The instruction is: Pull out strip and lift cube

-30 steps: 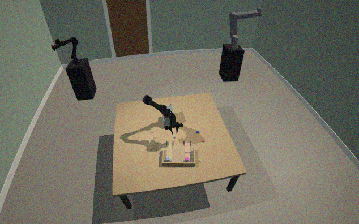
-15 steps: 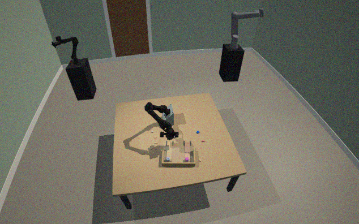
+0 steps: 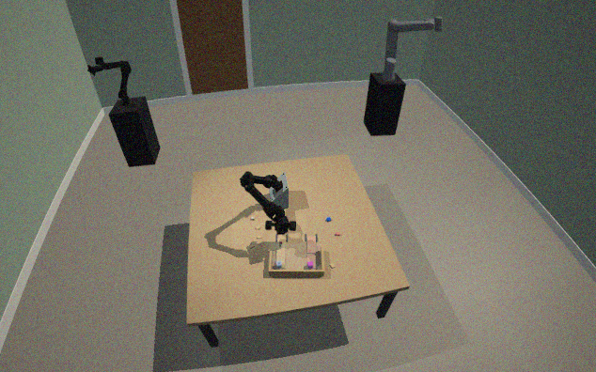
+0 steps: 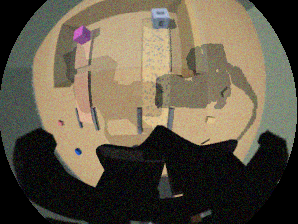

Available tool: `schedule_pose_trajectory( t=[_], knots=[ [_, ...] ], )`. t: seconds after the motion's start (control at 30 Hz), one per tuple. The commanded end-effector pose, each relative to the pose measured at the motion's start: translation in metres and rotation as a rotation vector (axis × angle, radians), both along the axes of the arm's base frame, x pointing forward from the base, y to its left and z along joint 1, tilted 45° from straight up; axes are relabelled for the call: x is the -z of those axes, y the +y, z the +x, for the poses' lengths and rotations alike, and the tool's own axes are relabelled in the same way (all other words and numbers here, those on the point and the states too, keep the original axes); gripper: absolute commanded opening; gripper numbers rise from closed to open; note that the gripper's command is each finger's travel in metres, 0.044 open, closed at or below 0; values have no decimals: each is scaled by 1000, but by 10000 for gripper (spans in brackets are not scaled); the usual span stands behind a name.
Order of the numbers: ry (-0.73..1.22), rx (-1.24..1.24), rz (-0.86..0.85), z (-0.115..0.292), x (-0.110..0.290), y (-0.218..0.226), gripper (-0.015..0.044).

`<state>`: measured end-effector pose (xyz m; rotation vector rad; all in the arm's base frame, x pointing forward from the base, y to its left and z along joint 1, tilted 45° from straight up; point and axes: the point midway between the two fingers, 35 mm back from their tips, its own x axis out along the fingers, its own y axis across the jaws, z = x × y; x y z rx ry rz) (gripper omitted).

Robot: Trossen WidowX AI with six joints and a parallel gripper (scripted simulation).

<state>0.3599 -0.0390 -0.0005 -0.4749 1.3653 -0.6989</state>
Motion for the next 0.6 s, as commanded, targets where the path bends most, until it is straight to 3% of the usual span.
schedule_pose_trajectory(
  t=[0.0,0.57],
  knots=[
    [14,-3,-2,-2,8,-4,0],
    [14,-3,-3,-1,28,-24,0]
  ],
)
